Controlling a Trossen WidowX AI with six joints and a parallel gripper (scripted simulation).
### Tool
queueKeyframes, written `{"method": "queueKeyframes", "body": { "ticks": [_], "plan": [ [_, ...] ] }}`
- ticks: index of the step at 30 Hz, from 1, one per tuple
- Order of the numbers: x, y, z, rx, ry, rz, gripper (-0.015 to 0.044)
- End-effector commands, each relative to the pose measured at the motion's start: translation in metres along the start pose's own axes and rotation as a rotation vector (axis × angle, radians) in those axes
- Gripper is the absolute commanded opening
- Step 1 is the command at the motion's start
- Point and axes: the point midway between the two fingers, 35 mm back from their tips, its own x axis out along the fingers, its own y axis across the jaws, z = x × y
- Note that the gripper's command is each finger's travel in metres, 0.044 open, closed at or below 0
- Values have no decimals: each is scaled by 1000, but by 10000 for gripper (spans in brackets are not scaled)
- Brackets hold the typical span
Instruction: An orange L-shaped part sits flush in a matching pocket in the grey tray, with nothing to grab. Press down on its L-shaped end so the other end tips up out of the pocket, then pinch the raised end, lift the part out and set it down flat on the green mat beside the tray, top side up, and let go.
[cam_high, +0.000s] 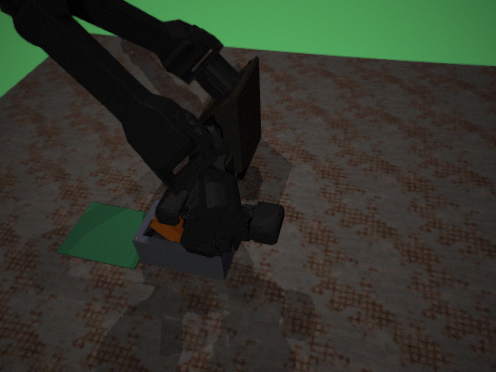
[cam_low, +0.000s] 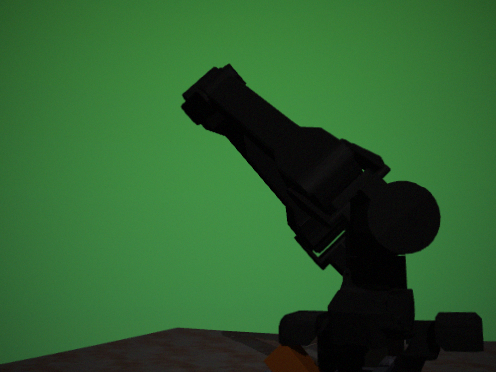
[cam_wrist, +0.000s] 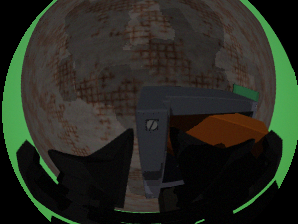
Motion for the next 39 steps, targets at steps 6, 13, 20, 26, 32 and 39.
{"method": "queueKeyframes", "body": {
  "ticks": [6,13,20,26,32,39],
  "plan": [
    [2,-1,0,-3,-1,-6,180],
    [1,1,0,-2,-2,0,180],
    [-9,10,0,-2,-2,-4,180],
    [-19,11,1,-3,-2,-3,180],
    [-96,3,2,-3,-2,0,180],
    [-108,1,0,-3,-1,-1,180]
  ]
}}
